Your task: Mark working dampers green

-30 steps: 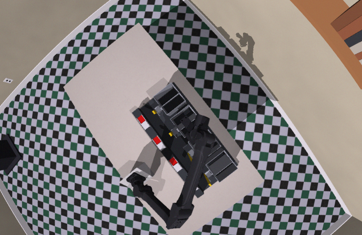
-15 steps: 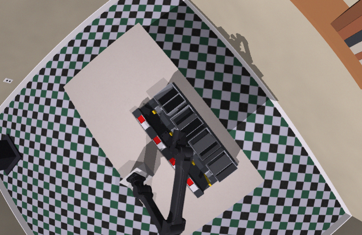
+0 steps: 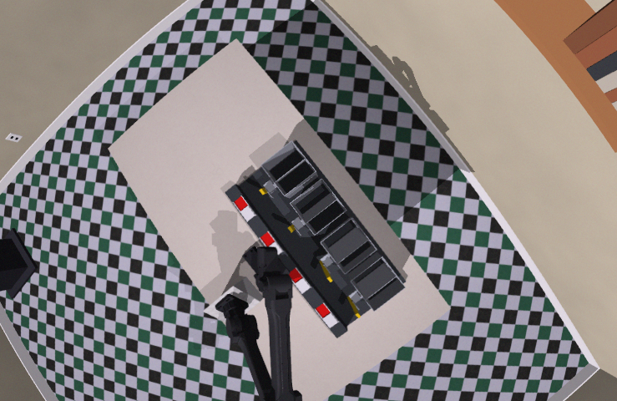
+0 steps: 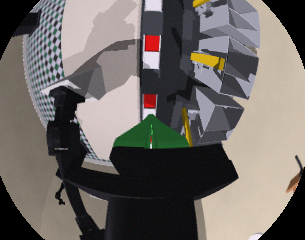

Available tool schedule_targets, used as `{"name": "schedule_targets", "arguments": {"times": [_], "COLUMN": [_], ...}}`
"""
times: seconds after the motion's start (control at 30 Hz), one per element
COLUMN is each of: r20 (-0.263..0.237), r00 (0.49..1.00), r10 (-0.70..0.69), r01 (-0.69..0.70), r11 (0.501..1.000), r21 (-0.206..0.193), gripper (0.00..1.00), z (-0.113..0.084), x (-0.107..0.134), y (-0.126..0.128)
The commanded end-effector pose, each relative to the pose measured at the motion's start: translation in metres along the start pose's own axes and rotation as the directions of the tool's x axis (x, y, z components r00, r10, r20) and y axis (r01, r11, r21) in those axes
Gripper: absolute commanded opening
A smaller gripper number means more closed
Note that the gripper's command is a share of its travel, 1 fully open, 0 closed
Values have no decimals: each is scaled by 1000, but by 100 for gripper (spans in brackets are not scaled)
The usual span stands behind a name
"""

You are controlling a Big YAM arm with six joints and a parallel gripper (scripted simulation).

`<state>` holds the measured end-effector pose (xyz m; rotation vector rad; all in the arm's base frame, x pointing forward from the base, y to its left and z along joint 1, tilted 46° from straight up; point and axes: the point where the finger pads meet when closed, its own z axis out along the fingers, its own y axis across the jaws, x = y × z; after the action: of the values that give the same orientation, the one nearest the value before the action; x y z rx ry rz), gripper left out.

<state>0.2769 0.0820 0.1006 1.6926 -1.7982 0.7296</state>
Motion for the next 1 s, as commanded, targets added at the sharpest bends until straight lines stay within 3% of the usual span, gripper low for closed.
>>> {"name": "schedule_targets", "arguments": {"times": [0.0,0.13,0.23,0.63,0.97], "r20": [-3,-1,-3,-6,-7], "r00": [998,999,998,999,999], "r10": [59,42,57,35,35], "r01": [-59,-42,-57,-35,-35], "r11": [998,999,998,999,999], "r21": [-14,5,-12,-15,-15], "gripper": [0,0,0,0,0], "z": [5,3,11,40,86], "x": [2,-4,2,1,2], "y": [-5,-1,-3,-3,-1]}}
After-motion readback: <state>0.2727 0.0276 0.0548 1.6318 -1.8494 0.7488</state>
